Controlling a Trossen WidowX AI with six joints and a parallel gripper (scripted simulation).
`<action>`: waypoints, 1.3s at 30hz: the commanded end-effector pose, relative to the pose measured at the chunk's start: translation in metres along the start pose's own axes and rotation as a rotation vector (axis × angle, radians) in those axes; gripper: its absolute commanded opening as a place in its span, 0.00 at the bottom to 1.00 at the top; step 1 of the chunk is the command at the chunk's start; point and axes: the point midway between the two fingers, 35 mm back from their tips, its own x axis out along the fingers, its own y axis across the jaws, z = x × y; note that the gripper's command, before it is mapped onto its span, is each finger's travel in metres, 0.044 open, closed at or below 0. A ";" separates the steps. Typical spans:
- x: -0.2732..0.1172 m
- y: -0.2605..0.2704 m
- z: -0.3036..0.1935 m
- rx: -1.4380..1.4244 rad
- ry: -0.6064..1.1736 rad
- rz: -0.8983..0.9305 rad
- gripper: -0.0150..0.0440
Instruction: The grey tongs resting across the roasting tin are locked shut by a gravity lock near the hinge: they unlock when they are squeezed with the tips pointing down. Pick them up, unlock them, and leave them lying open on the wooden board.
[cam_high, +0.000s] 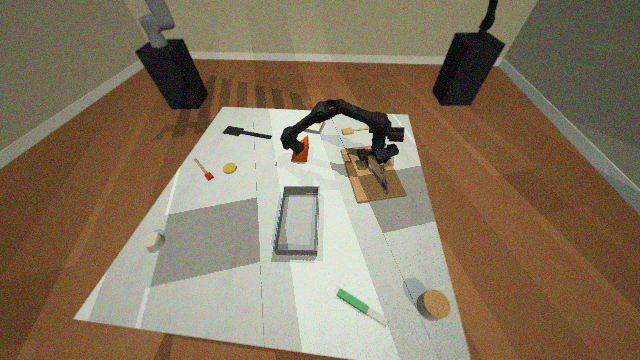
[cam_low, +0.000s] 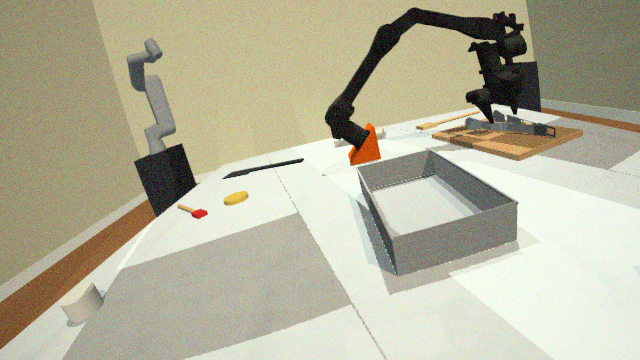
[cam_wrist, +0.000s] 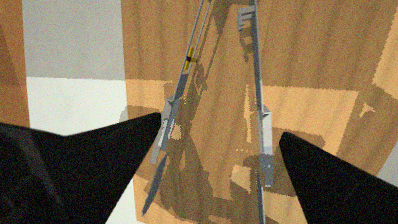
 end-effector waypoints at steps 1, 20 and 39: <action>-0.007 -0.015 0.004 -0.003 0.010 -0.011 1.00; -0.048 -0.141 0.013 -0.027 0.088 -0.092 1.00; -0.094 -0.135 0.015 -0.015 0.088 -0.082 1.00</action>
